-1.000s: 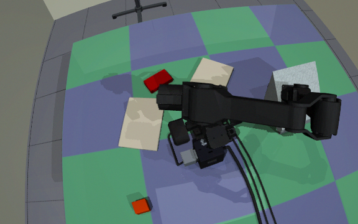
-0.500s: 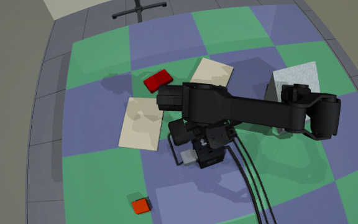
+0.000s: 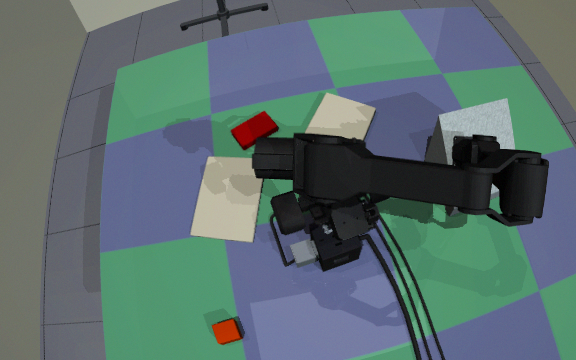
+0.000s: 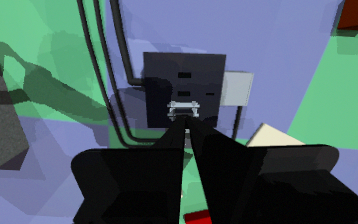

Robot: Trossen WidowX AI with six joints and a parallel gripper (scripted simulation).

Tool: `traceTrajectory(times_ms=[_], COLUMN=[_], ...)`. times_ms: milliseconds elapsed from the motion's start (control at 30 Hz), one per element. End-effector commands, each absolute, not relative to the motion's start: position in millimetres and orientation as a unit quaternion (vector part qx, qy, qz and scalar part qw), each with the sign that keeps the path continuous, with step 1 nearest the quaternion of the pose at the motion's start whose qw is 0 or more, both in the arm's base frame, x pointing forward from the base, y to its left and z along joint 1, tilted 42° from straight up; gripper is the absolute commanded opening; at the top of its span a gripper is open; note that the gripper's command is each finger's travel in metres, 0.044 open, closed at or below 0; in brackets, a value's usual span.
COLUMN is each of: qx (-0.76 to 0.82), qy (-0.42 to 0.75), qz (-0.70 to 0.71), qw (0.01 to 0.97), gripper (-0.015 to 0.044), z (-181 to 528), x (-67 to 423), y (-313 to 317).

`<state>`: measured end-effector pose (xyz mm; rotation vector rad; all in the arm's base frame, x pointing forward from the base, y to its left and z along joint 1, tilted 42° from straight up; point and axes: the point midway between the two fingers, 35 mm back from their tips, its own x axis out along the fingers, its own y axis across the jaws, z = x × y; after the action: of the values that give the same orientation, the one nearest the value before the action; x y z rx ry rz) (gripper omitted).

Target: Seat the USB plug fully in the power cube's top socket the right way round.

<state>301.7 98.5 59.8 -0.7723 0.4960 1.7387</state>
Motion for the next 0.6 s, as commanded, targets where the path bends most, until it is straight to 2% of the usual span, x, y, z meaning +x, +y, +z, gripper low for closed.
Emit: traceTrajectory(times_ms=[0,567], qx=[-0.325,-0.325], qy=[0.210,0.210], qz=[0.736,0.736], qw=[0.556,0.556], gripper=[0.0000,0.0000], z=[59.1,57.6], x=[301.7,301.4], y=[99.3,100.6])
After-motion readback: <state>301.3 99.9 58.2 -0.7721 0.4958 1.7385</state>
